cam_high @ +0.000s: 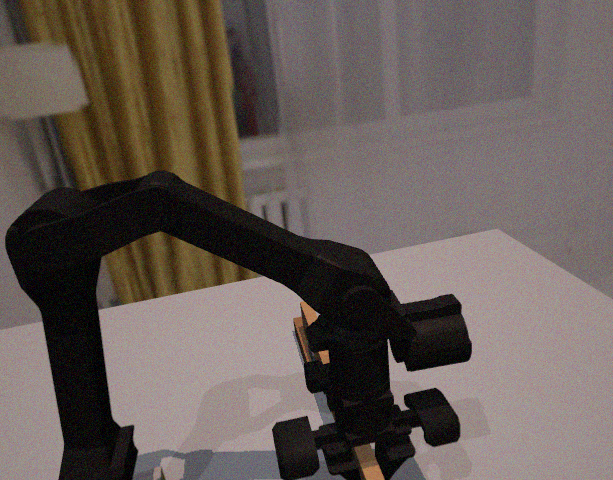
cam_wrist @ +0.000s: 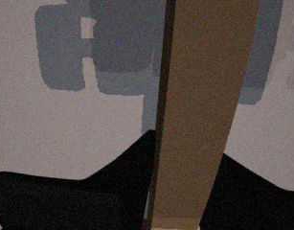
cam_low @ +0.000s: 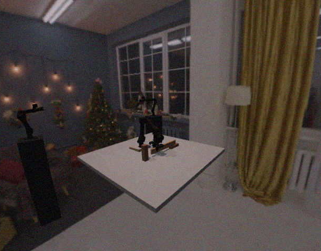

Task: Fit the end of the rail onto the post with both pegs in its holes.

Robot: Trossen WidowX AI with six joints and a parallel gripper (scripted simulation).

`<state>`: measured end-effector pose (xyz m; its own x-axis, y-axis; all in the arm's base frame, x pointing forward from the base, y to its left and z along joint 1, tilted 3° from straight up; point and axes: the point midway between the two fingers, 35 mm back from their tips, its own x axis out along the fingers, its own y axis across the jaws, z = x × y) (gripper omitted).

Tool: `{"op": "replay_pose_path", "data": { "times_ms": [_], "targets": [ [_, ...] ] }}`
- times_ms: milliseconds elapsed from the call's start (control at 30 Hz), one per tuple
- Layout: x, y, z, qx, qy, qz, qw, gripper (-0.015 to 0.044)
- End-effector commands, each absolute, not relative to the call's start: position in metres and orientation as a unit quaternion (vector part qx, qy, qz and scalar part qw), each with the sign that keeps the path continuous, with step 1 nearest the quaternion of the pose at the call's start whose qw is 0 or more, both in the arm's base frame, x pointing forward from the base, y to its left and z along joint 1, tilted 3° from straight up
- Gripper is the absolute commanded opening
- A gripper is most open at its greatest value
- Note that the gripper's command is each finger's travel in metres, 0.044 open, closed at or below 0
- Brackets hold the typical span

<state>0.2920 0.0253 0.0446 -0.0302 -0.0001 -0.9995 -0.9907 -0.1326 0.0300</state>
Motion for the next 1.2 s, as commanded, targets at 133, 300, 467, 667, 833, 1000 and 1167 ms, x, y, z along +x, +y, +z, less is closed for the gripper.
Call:
{"op": "replay_pose_path", "data": {
  "times_ms": [133,300,467,667,833,1000,1167],
  "targets": [
    [0.2937,0.0258,0.0451,-0.525,0.471,0.539,0.460,0.0000],
    [0.2938,0.0258,0.0452,-0.525,0.471,0.539,0.460,0.0000],
    [0.2936,0.0248,0.0451,-0.525,0.471,0.539,0.460,0.0000],
    [0.2933,0.0228,0.0450,-0.525,0.471,0.539,0.460,0.0000],
    [0.2933,0.0212,0.0452,-0.525,0.471,0.539,0.460,0.0000],
    [0.2934,0.0196,0.0454,-0.525,0.471,0.539,0.460,0.0000],
    [0.2936,0.0180,0.0457,-0.525,0.471,0.539,0.460,0.0000]
  ]
}}
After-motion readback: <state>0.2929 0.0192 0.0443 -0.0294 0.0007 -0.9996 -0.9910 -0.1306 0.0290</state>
